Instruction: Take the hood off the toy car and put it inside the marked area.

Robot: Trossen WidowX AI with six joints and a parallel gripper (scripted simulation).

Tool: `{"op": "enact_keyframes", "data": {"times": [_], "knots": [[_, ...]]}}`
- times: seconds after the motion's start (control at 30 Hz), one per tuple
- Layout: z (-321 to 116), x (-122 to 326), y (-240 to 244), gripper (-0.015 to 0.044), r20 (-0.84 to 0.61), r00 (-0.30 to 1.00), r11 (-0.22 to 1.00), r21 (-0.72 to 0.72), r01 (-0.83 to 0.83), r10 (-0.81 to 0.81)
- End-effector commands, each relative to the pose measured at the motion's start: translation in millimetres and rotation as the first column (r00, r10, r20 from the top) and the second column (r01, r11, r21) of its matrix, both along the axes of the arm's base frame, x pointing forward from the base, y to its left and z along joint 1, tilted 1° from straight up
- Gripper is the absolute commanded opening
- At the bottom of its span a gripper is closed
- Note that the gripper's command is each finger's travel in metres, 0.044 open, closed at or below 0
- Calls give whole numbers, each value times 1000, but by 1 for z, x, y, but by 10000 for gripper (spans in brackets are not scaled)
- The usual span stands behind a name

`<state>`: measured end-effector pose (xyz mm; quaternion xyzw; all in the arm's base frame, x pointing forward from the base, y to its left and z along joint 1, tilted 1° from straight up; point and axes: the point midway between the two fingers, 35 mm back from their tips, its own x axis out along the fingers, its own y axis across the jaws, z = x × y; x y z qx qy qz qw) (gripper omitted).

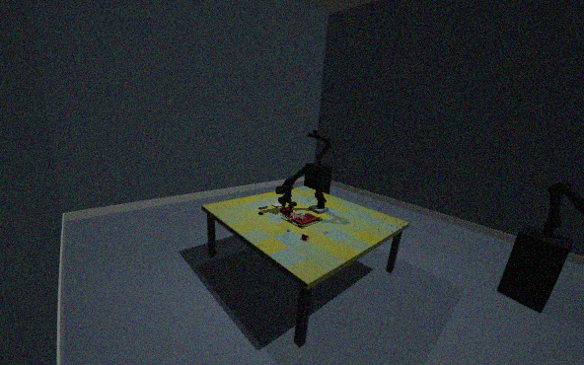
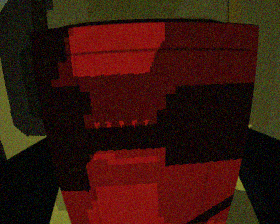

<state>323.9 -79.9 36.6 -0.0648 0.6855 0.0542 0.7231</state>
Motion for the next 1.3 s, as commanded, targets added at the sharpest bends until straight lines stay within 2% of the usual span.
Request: {"op": "enact_keyframes", "data": {"times": [0.0, 0.03, 0.37, 1.27], "knots": [[0, 0, 0, 420, 1, 1000, 1000, 0, 0, 0], [2, 0, 0, 440, 1, 1000, 1000, 0, 0, 0], [72, -3, 1, 440, -4, 1000, 1000, 0, 0, 0], [73, -3, 1, 440, -4, 1000, 1000, 0, 0, 0]]}}
